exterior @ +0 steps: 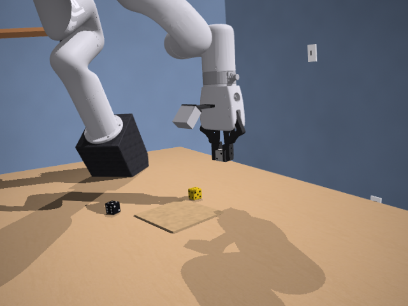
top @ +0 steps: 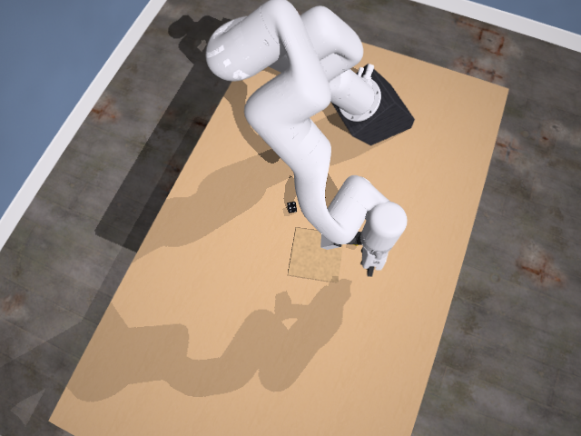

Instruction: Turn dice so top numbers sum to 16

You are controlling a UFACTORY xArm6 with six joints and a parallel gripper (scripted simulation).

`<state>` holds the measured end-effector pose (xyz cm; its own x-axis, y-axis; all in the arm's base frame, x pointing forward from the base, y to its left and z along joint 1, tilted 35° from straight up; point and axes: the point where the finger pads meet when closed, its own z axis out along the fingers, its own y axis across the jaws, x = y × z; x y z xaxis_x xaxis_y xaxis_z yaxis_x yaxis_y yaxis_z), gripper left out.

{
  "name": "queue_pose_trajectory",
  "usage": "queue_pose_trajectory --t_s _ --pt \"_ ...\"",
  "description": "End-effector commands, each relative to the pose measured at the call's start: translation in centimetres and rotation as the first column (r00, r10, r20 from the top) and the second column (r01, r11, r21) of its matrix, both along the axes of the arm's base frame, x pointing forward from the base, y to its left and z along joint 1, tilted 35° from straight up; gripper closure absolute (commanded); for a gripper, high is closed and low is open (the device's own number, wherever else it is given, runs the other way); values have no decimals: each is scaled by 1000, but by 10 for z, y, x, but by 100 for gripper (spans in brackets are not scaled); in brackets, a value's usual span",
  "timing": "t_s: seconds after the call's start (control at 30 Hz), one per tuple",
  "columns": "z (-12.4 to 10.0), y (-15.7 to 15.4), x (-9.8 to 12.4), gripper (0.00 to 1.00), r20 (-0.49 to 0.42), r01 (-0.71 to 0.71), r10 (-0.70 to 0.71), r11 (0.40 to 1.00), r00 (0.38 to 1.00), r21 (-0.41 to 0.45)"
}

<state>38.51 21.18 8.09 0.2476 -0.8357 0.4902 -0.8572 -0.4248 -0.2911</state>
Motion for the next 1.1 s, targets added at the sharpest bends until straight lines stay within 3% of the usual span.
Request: queue_pose_trajectory --t_s 0.0,0.1,0.3,1.07 --pt "15 -29 -3 79 16 36 -37 999 999 26" --pt "30 -74 -13 79 37 92 -94 994 995 59" --pt "40 -125 -33 79 66 159 -166 982 984 99" --pt "31 -130 -28 79 65 160 -167 982 984 100"
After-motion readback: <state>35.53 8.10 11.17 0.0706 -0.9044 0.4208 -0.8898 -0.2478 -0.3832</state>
